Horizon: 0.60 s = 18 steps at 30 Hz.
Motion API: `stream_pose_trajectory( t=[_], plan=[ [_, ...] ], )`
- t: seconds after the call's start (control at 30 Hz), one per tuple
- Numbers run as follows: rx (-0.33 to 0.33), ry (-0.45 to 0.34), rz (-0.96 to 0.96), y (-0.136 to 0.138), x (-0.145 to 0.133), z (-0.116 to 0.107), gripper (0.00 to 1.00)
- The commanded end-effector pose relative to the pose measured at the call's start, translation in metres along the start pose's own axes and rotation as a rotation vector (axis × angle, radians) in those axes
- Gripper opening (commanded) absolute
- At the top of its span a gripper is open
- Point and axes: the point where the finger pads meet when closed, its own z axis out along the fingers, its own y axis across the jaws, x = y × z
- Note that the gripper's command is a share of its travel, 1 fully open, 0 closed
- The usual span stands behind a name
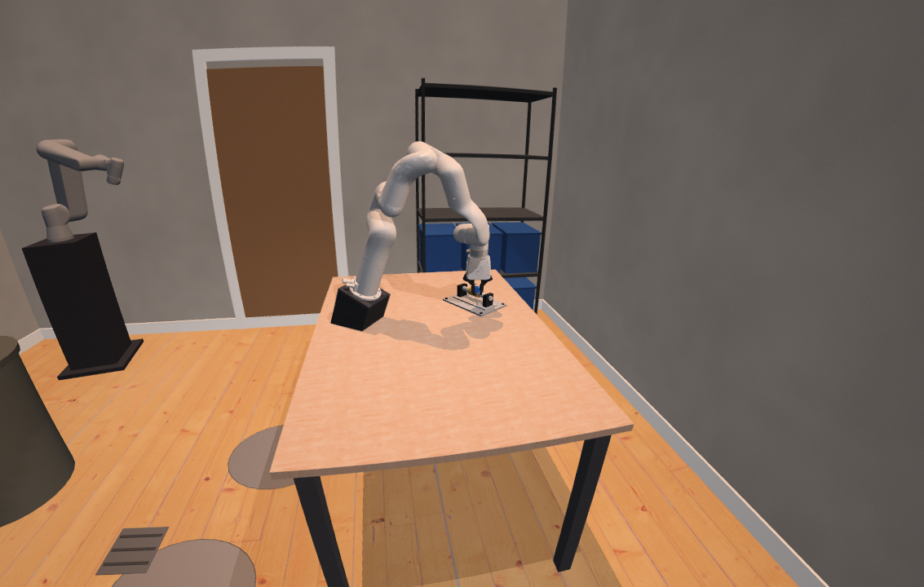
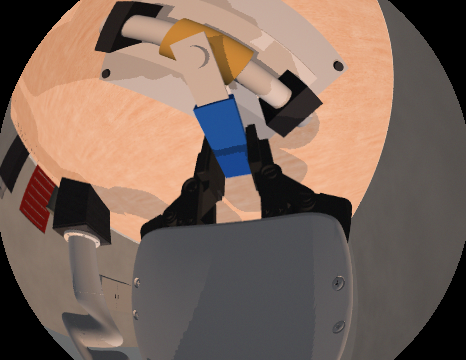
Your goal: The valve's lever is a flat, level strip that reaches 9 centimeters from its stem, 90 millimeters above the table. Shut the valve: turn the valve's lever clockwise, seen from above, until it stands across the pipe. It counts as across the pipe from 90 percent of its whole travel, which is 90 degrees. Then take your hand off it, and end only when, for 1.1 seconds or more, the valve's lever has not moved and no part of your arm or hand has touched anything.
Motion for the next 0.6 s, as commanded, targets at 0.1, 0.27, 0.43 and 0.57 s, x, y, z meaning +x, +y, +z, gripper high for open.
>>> stream_pose_trajectory(
  t=[0.1, 0.27, 0.43, 0.57],
  plan=[
    [-0.003, 0.002, 0.061, -0.0035, 0.0007, -0.0011, 0.00],
    [-0.003, 0.002, 0.068, -0.0039, 0.0007, -0.0011, 0.00],
    [-0.002, 0.002, 0.112, -0.0072, 0.0010, -0.0011, 0.00],
    [-0.002, 0.002, 0.127, -0.0083, 0.0011, -0.0011, 0.00]
  ],
)
